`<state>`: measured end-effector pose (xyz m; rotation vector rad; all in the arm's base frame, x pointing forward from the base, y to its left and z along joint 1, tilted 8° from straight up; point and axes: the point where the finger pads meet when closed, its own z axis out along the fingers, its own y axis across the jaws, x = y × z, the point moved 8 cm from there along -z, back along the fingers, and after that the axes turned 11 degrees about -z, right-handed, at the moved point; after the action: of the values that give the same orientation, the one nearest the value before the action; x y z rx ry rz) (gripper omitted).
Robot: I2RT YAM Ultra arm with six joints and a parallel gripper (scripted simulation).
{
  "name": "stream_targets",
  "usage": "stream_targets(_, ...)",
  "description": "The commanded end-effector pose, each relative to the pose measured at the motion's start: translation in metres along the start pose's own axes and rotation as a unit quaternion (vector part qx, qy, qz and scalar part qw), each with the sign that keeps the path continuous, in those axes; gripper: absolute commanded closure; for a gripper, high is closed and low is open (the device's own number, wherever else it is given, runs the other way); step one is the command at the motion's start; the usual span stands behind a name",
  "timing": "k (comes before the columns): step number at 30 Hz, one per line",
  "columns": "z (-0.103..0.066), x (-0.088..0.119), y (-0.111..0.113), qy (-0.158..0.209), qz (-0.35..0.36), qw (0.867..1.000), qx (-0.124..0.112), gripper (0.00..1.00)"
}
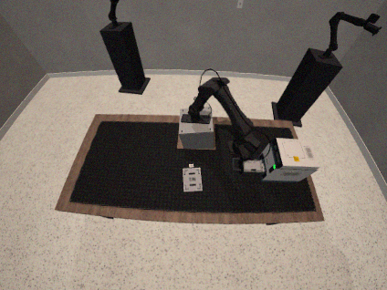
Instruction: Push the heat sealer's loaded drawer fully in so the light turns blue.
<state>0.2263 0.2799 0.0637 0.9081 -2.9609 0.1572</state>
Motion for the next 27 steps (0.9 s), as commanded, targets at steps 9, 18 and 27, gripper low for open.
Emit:
stream_targets(9, 0.027, -0.023, 0.013, -0.03, 0.089, 0.996, 0.008, 0.55)
stream_targets(18, 0.062, -0.034, 0.019, -0.025, 0.143, 0.989, 0.015, 0.55)
stream_targets(27, 0.048, -0.037, 0.019, -0.041, 0.145, 0.989, 0.006, 0.55)
